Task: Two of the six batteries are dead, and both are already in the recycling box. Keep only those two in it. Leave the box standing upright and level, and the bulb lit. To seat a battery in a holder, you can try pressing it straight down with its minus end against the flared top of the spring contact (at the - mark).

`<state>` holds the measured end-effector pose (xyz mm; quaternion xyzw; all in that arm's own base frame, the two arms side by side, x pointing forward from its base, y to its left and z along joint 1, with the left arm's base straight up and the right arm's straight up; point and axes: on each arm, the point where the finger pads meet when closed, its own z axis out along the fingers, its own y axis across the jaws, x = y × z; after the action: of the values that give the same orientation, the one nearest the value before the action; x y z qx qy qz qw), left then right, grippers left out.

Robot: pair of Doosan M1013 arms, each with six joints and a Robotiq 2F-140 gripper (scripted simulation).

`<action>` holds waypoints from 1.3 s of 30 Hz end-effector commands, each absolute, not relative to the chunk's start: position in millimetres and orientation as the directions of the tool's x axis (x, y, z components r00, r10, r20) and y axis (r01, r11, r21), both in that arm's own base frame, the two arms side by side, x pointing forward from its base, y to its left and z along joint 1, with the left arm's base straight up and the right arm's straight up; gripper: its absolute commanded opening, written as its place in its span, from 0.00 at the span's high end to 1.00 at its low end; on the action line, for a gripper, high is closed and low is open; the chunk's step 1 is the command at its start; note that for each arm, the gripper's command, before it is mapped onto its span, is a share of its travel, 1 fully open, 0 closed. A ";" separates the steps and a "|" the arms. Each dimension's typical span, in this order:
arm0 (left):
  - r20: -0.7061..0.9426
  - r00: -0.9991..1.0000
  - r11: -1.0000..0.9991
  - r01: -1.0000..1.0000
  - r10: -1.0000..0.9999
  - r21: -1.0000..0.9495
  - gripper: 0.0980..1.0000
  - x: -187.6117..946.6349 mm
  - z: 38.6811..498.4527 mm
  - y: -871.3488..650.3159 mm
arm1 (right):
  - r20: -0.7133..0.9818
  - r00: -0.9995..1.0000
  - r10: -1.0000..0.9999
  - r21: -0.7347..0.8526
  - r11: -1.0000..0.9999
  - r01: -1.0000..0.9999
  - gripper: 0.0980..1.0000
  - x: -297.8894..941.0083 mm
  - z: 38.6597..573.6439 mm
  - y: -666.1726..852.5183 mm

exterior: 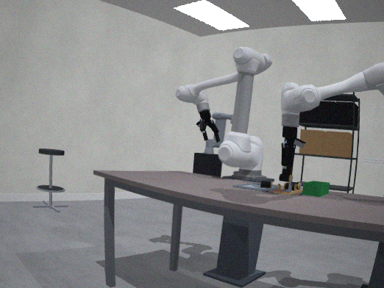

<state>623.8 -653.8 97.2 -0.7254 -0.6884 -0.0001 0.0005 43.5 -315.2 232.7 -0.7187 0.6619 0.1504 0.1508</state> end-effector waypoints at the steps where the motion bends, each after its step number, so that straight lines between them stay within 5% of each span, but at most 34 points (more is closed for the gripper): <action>1: -0.002 0.054 -0.054 0.999 0.999 0.002 0.84 627.4 99.4 -653.1 | -0.422 0.080 -0.903 -0.022 -0.078 -0.997 0.00 43.8 232.5 -310.9; 39: -0.002 0.054 -0.054 0.999 0.999 0.001 0.84 626.9 85.2 -652.6 | -0.422 0.080 -0.903 -0.022 -0.078 -0.997 0.00 43.8 232.5 -310.9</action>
<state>624.2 -654.1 84.2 -0.7254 -0.6884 -0.0001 0.0002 43.5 -315.1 232.7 -0.7187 0.6619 0.1504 0.1508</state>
